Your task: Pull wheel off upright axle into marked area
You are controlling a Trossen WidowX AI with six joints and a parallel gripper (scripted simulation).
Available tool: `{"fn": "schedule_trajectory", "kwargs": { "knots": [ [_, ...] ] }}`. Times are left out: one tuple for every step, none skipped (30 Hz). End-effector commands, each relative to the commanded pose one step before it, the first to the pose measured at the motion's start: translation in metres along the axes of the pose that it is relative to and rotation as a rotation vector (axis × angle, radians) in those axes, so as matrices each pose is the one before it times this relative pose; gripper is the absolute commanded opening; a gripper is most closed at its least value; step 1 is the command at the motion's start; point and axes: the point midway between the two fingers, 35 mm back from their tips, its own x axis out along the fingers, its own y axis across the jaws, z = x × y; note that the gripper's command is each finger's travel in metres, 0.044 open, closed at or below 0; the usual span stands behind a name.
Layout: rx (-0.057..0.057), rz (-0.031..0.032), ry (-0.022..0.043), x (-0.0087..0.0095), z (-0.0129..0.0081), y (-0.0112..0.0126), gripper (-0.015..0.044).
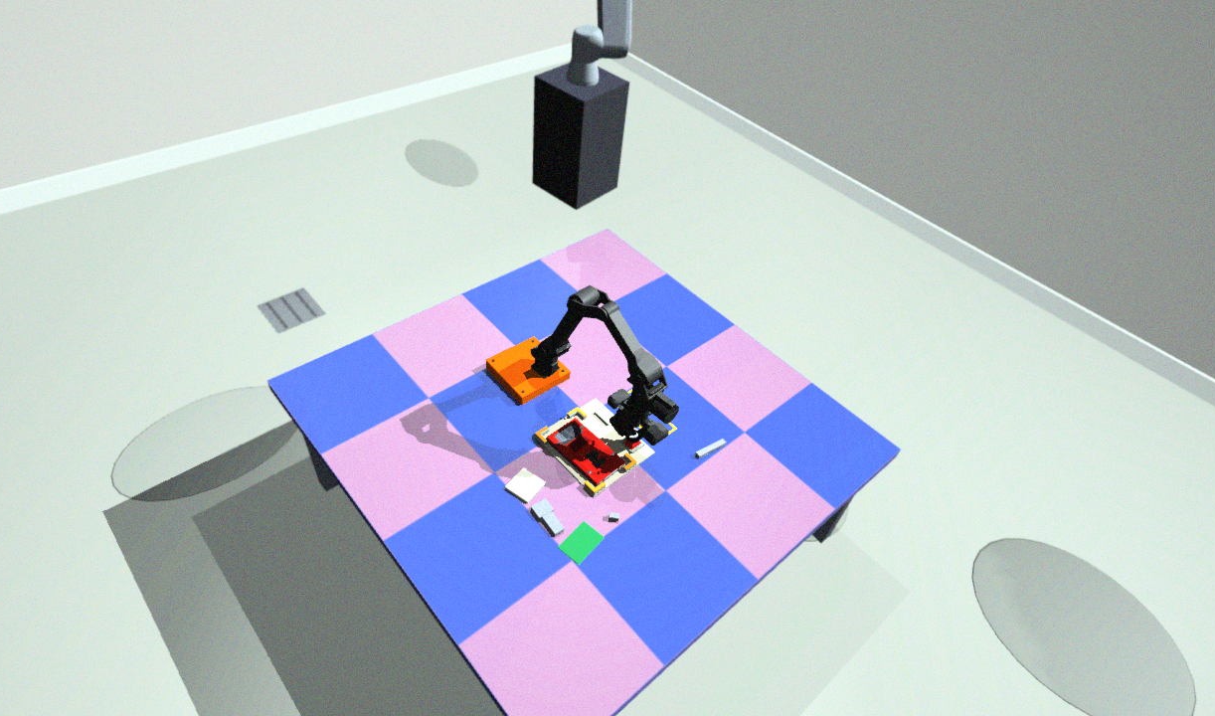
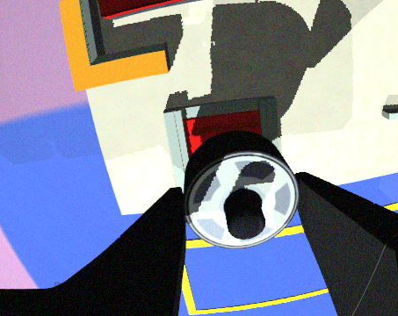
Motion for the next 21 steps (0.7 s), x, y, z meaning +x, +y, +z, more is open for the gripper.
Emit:
{"fn": "schedule_trajectory", "kwargs": {
  "knots": [
    [0.0,0.00322,0.00083,-0.00508,-0.00005,0.00017,0.0],
    [0.0,0.00007,0.00002,-0.00033,0.0,0.00001,0.0],
    [0.0,0.00007,0.00002,-0.00033,0.0,0.00001,0.0],
    [0.0,0.00007,0.00002,-0.00033,0.0,0.00001,0.0],
    [0.0,0.00007,0.00002,-0.00033,0.0,0.00001,0.0],
    [0.0,0.00007,0.00002,-0.00033,0.0,0.00001,0.0],
    [0.0,0.00007,0.00002,-0.00033,0.0,0.00001,0.0],
    [0.0,0.00007,0.00002,-0.00033,0.0,0.00001,0.0],
    [0.0,0.00007,0.00002,-0.00033,0.0,0.00001,0.0],
    [0.0,0.00007,0.00002,-0.00033,0.0,0.00001,0.0],
    [0.0,0.00007,0.00002,-0.00033,0.0,0.00001,0.0],
    [0.0,0.00007,0.00002,-0.00033,0.0,0.00001,0.0],
    [0.0,0.00007,0.00002,-0.00033,0.0,0.00001,0.0],
    [0.0,0.00007,0.00002,-0.00033,0.0,0.00001,0.0],
    [0.0,0.00007,0.00002,-0.00033,0.0,0.00001,0.0],
    [0.0,0.00007,0.00002,-0.00033,0.0,0.00001,0.0],
    [0.0,0.00007,0.00002,-0.00033,0.0,0.00001,0.0],
    [0.0,0.00007,0.00002,-0.00033,0.0,0.00001,0.0],
    [0.0,0.00007,0.00002,-0.00033,0.0,0.00001,0.0],
    [0.0,0.00007,0.00002,-0.00033,0.0,0.0,0.0],
    [0.0,0.00007,0.00002,-0.00033,0.0,0.0,0.0]
  ]
}}
